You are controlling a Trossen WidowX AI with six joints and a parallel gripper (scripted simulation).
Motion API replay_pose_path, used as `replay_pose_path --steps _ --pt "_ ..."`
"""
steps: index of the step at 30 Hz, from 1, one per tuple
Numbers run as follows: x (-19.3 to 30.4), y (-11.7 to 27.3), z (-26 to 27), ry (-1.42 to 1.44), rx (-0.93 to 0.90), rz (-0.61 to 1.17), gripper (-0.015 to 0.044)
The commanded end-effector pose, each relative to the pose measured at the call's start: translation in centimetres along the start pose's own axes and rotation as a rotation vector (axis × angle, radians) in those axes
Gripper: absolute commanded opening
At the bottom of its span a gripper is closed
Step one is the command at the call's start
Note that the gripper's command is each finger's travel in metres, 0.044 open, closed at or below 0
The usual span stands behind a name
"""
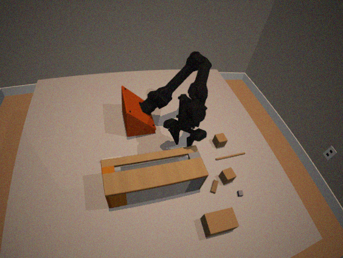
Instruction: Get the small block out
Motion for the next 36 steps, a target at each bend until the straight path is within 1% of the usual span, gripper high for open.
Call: replay_pose_path --steps 1,4,25,36 --pt "-1.5 -1.2 0.3 0.938 0.039 -0.021 0.0285" --pt "-1.6 -1.3 0.3 1.038 0.041 -0.019 0.0285" --pt "-1.6 -1.3 0.3 1.038 0.041 -0.019 0.0285" --pt "-1.9 -2.9 0.7 1.037 0.036 -0.021 0.0285"
Point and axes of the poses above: the point midway between the two fingers, 35 mm back from their tips, its own y axis back along the fingers, its own z axis across the jaws, x = y × z, the point moved 3 cm from there along y, back along the fingers, and after that the axes turned 3 degrees about y, right-handed, at the moved point
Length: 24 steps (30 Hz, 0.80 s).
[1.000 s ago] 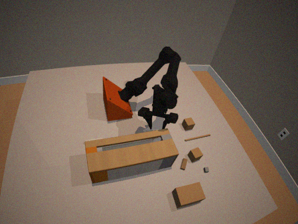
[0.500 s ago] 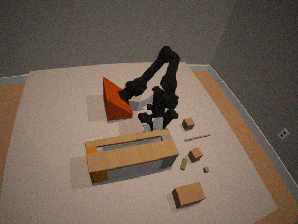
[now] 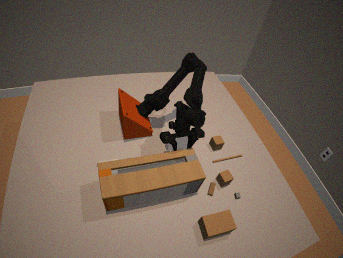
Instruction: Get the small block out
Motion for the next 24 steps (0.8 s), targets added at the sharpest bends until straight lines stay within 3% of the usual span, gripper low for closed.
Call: replay_pose_path --steps 1,24 --pt "-0.5 -0.8 0.2 -0.008 -0.006 -0.008 0.0285" --pt "-2.1 -4.1 0.1 -0.009 -0.003 -0.005 0.0285"
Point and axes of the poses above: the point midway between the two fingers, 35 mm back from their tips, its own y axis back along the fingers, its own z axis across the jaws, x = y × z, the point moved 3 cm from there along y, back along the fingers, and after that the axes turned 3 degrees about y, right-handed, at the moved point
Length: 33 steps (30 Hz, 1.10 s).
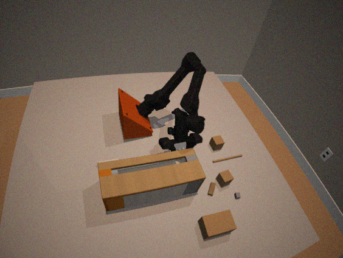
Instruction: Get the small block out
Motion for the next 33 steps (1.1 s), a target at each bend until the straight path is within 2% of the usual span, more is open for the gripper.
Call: replay_pose_path --steps 1,5,13,16,18,27,33 --pt "-0.7 -0.8 0.2 -0.011 -0.005 -0.009 0.0285" --pt "-0.9 -1.1 0.2 -0.011 -0.004 -0.008 0.0285" --pt "-0.9 -1.1 0.2 -0.011 -0.004 -0.008 0.0075" --pt "-0.9 -1.1 0.2 -0.011 -0.004 -0.008 0.0055" --pt "-0.4 -0.9 0.3 -0.019 -0.012 0.005 0.0003" --pt "1.0 1.2 0.6 -0.020 -0.023 0.011 0.0000" --pt "1.8 3.9 0.3 -0.006 -0.009 -0.002 0.0000"
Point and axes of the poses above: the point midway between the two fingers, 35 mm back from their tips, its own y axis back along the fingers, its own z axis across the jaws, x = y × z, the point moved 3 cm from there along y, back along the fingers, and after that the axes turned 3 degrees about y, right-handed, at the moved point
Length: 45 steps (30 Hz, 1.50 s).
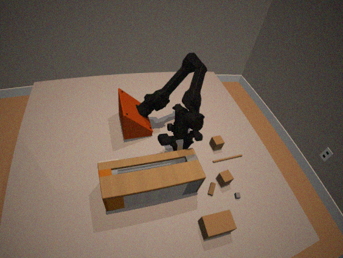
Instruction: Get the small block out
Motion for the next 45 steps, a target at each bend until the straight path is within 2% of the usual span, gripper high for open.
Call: replay_pose_path --steps 1,9,45 --pt "0.8 2.2 -0.5 0.023 0.018 0.010 0.0000" --pt "0.9 2.6 -0.5 -0.036 0.021 0.007 0.0000" --pt "0.8 4.8 0.3 -1.498 0.016 -0.065 0.0000"
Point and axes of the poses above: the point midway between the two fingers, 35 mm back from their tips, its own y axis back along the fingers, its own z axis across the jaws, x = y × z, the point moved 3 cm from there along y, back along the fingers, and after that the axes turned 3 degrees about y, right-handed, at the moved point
